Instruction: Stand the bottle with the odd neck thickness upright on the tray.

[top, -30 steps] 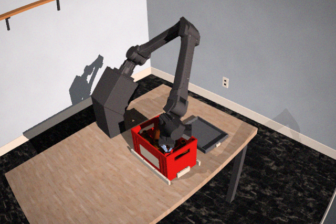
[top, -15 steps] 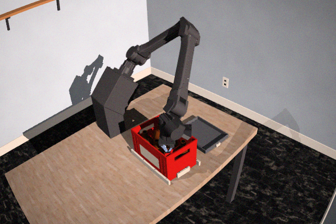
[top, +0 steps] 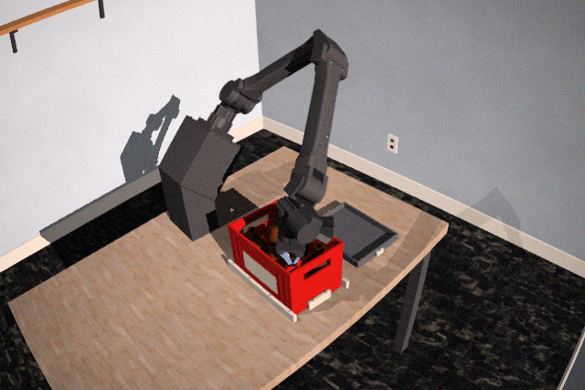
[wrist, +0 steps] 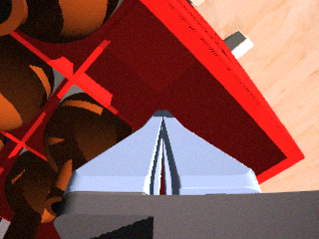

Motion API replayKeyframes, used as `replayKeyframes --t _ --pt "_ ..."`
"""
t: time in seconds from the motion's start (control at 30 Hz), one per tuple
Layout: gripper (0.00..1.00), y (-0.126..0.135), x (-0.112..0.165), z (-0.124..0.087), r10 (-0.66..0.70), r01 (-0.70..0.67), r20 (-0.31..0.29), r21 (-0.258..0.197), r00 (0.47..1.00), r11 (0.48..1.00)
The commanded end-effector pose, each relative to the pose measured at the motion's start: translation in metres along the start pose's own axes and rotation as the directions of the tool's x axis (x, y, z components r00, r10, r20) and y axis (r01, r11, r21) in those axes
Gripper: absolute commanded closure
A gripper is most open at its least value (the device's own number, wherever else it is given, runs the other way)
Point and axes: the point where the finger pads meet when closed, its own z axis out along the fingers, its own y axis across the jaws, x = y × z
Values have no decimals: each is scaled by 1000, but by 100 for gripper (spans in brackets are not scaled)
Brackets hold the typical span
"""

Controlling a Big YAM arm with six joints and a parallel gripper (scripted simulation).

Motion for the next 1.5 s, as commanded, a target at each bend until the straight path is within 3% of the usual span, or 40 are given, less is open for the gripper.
replayKeyframes --t 0.0,0.53,0.57,1.47 --pt "100 4 6 18 4 -5 -11 -18 1000 1000" --pt "100 4 6 18 4 -5 -11 -18 1000 1000" --pt "39 4 6 18 4 -5 -11 -18 1000 1000" --pt "39 4 6 18 4 -4 -11 -18 1000 1000"
